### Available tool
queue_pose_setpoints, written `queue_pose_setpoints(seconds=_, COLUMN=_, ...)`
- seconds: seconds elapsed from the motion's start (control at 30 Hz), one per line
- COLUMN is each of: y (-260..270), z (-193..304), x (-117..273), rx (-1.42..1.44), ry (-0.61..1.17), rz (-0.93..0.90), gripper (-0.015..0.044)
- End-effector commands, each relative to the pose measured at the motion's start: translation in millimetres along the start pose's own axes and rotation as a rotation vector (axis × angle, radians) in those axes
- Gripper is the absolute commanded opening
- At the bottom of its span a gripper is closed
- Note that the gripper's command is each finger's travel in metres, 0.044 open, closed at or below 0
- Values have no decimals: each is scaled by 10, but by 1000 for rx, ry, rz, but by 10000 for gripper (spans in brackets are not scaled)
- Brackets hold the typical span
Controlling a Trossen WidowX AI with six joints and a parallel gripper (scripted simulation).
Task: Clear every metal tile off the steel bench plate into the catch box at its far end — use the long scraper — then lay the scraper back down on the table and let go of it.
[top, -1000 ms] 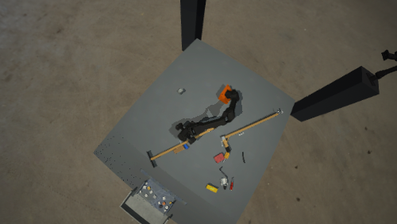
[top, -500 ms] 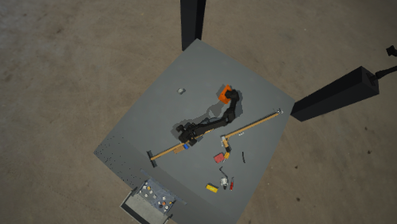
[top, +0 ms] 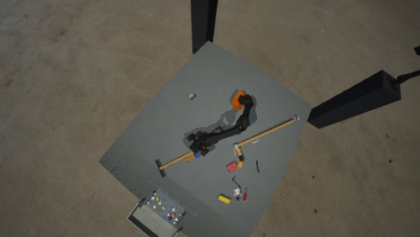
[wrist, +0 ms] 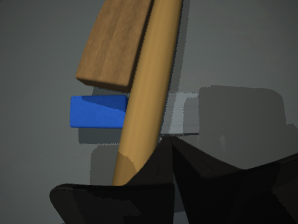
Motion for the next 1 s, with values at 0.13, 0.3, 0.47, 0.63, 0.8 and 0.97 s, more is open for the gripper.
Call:
queue_pose_setpoints(seconds=0.13, y=90, z=-32, x=-2, rx=2, ry=-6, rz=-1, gripper=0)
queue_pose_setpoints(seconds=0.3, y=138, z=-40, x=-9, rx=3, ry=-6, rz=-1, gripper=0)
queue_pose_setpoints(seconds=0.47, y=186, z=-47, x=-16, rx=3, ry=-6, rz=-2, gripper=0)
queue_pose_setpoints(seconds=0.63, y=234, z=-54, x=-22, rx=3, ry=-6, rz=-2, gripper=0)
queue_pose_setpoints(seconds=0.8, y=283, z=-61, x=-29, rx=3, ry=-6, rz=-2, gripper=0)
queue_pose_setpoints(seconds=0.97, y=332, z=-67, x=-35, rx=3, ry=-6, rz=-3, gripper=0)
Point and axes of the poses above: the point midway between the two fingers, 35 mm back from their tips, its own x axis back along the fingers, its own y axis across the jaws, z = x × y, the point moved 5 cm from there along x, back along the fingers, and after that the axes turned 4 degrees about -x, right-handed, at the moved point
